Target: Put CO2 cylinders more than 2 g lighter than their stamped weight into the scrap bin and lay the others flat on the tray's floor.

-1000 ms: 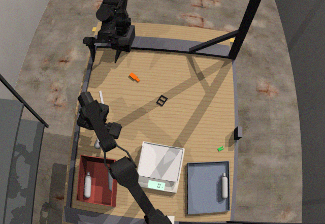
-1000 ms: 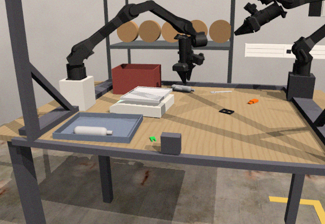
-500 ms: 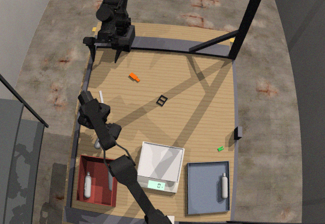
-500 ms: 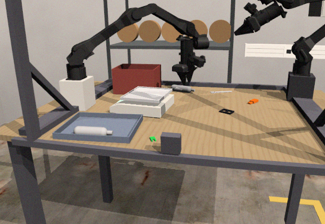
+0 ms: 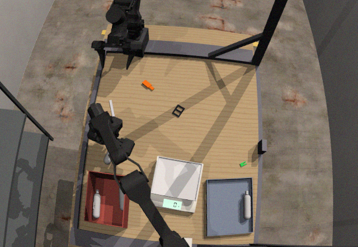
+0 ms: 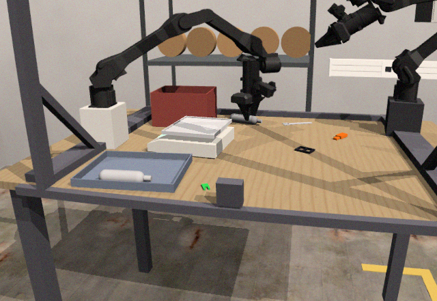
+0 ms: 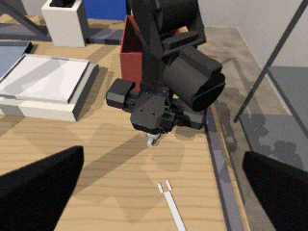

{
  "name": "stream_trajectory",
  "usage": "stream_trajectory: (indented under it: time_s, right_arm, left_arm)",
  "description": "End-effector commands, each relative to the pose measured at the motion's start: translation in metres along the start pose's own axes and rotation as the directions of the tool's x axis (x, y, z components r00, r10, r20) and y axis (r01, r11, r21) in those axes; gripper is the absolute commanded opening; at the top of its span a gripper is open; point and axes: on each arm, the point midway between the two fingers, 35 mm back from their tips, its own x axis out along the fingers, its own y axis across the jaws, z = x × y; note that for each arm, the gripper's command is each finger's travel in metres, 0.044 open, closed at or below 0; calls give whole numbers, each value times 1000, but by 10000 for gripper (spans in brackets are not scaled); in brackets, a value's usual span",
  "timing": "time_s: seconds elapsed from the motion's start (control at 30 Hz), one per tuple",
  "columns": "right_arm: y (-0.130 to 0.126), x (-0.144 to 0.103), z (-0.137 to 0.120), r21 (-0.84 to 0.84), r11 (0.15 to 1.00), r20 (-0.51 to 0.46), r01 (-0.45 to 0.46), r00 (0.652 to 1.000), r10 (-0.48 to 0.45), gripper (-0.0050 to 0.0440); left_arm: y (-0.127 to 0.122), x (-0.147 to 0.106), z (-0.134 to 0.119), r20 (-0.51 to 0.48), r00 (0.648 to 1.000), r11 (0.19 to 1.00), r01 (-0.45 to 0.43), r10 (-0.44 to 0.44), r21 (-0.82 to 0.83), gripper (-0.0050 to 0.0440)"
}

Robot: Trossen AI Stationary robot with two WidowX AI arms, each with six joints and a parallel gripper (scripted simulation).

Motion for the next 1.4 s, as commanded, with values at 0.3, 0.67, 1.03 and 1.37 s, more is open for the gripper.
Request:
stream_trajectory:
  time_s: [0.3, 0.67, 1.03, 1.37]
  right_arm:
    - [0, -2, 4, -1, 1000, 13, 1, 1000, -1, 440]
    - [0, -2, 4, -1, 1000, 13, 1, 1000, -1, 440]
    - [0, -2, 4, -1, 1000, 13, 1, 1000, -1, 440]
    - [0, -2, 4, -1, 1000, 13, 1, 1000, -1, 440]
  left_arm:
    - [2, 4, 3, 9, 1000, 1000, -11, 11, 6, 216]
    - [5, -3, 4, 19, 1000, 1000, -24, 24, 5, 156]
    - [9, -28, 8, 36, 998, 999, -47, 47, 9, 13]
    - [-1, -55, 6, 29, 999, 999, -32, 32, 3, -3]
